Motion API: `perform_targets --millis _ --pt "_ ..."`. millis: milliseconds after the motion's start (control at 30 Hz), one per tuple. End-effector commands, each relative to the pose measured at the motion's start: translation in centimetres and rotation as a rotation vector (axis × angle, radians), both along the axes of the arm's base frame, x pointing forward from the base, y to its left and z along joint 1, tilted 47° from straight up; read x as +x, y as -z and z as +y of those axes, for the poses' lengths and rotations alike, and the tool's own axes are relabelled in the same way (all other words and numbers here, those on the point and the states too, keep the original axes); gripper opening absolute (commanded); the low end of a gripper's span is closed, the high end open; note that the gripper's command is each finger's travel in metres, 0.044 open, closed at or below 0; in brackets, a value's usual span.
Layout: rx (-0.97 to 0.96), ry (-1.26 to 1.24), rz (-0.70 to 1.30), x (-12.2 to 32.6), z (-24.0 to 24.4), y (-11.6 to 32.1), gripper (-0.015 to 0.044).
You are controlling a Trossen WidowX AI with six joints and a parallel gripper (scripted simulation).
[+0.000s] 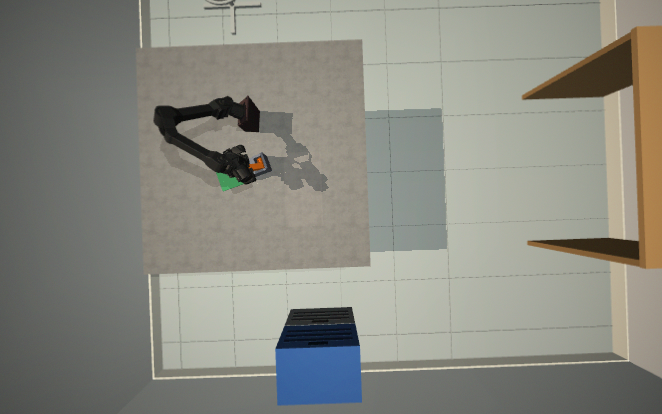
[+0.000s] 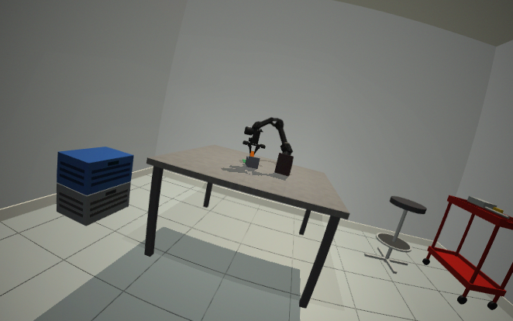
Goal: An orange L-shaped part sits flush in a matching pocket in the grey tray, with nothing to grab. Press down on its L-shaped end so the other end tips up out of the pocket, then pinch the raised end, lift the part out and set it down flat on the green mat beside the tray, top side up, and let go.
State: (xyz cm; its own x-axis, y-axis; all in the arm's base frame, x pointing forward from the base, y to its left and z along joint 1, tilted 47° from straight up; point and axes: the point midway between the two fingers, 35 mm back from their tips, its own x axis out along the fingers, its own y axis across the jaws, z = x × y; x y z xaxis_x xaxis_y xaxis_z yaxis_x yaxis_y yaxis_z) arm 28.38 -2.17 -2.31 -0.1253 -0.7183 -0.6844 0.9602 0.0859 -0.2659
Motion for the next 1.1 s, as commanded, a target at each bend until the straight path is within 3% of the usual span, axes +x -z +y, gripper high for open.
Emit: perform_targets --millis 0,1067 --pt "0.004 0.004 -0.005 0.2 0.5 -0.4 0.0" --pt "0.006 0.004 -0.004 0.8 4.1 -3.8 0.0"
